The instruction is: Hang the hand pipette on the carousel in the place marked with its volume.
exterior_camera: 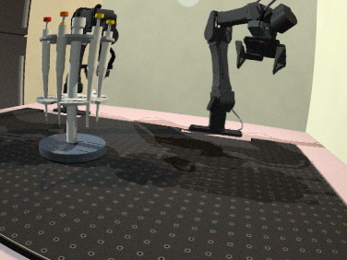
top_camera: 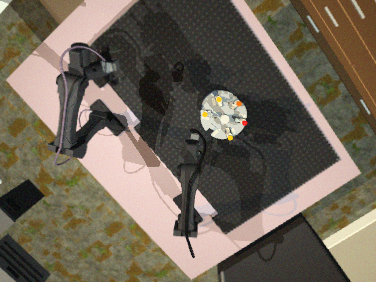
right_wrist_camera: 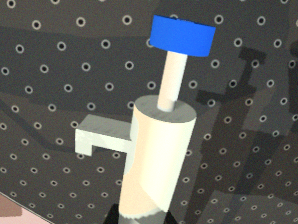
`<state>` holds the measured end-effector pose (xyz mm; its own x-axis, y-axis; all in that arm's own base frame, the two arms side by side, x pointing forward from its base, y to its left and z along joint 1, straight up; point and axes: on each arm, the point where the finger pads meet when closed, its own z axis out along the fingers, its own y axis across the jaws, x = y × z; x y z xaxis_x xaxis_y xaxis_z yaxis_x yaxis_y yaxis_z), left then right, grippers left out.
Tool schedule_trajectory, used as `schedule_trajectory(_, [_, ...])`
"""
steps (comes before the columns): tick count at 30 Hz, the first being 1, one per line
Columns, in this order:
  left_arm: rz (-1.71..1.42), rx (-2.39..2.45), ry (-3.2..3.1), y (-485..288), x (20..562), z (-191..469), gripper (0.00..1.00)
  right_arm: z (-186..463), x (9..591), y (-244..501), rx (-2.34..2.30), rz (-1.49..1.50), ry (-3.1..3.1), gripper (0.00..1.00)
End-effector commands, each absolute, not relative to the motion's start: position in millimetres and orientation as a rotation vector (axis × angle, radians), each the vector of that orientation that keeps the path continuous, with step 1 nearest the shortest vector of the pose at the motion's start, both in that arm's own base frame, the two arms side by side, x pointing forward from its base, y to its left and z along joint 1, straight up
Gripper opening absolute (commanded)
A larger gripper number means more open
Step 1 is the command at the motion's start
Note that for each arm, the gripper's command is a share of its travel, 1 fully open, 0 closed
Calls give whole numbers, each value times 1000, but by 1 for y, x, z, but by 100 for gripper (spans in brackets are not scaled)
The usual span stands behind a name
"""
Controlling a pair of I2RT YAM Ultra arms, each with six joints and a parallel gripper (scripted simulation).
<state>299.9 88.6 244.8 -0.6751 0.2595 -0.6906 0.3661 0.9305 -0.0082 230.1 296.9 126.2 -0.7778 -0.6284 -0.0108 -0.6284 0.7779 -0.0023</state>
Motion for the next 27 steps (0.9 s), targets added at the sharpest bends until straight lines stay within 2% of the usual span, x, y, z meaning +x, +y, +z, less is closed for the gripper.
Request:
schedule_trajectory(1, [-176, 449, 2313, 91, 304, 253, 100, 143, 234, 299, -1037, 45, 2867, 12])
schedule_trajectory(27, [-176, 449, 2313, 91, 304, 253, 100, 174, 249, 315, -890, 246, 2458, 12])
